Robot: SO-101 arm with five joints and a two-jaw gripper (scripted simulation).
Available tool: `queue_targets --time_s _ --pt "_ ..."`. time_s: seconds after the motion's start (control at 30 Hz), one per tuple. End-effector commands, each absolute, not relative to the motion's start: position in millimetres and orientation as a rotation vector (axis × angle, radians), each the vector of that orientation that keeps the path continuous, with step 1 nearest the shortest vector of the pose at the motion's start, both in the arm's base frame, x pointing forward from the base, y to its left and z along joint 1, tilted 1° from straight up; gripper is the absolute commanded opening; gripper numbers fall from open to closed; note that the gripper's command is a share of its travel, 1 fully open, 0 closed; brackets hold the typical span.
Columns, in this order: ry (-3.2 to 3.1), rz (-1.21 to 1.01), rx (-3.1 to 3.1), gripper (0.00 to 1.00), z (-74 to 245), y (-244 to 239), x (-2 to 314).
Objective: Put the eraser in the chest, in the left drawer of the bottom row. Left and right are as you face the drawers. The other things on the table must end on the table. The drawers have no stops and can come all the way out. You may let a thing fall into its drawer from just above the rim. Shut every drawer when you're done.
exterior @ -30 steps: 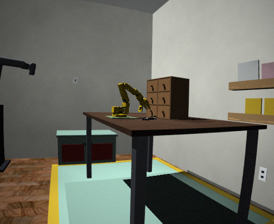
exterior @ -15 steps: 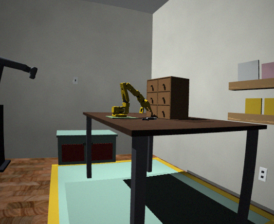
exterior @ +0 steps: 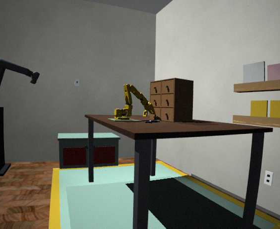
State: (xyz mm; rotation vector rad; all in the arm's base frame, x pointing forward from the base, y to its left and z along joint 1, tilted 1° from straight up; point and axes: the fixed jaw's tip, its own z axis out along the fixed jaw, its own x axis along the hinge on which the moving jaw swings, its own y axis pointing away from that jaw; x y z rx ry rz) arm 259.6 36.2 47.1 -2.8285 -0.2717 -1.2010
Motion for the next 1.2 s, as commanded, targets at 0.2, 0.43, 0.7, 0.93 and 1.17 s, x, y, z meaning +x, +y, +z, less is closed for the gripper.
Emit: queue_targets --time_s 0.2,0.43,0.7,0.93,1.17 --pt "-0.280 -1.219 -2.817 0.21 49.1 38.0 262.8" --pt "-0.282 -1.219 -2.816 0.21 49.4 38.6 263.7" --pt "-0.285 -1.218 -2.815 0.21 49.6 39.4 265.0" --pt "-0.286 -1.218 -2.815 0.21 49.7 39.7 265.4" --pt "-0.286 -1.218 -2.815 0.21 49.7 39.7 265.4"
